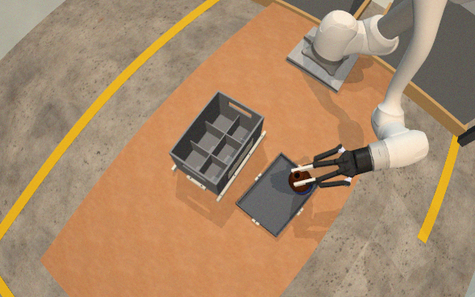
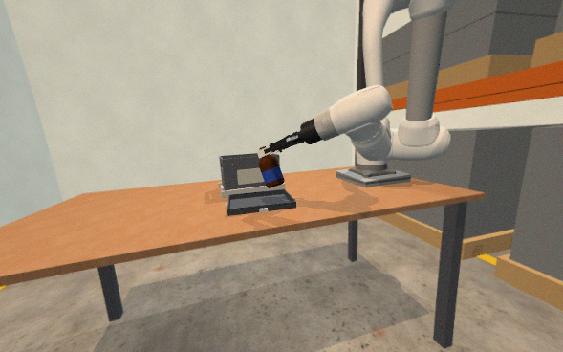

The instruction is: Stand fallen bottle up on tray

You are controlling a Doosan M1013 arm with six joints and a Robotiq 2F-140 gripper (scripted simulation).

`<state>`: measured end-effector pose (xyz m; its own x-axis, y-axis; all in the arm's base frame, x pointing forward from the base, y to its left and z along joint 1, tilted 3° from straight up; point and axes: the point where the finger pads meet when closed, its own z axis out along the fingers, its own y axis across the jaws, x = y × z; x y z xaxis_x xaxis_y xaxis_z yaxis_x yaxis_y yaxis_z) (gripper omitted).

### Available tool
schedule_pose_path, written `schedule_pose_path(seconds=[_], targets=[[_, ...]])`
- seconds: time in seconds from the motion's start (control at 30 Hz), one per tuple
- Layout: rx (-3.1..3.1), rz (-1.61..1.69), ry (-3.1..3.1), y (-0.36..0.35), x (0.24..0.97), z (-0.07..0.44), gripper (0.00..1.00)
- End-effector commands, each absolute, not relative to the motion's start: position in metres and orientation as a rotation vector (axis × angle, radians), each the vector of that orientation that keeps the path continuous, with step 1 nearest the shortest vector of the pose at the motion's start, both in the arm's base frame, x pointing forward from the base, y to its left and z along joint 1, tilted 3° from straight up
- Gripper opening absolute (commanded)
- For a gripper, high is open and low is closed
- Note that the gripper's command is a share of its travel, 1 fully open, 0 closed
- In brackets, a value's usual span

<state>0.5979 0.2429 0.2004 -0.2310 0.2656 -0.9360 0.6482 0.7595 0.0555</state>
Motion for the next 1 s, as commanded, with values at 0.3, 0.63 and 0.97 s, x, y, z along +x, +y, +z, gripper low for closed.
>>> schedule_pose_path(seconds=[0.3, 0.63, 0.97], targets=[[0.709, -0.418, 1.815, 0.2379, 0.5980, 0.2002, 0.10], [0.709, -0.418, 1.815, 0.2374, 0.5980, 0.2002, 0.10], [0.709, -0.418, 1.815, 0.2374, 0.5980, 0.2002, 0.10]])
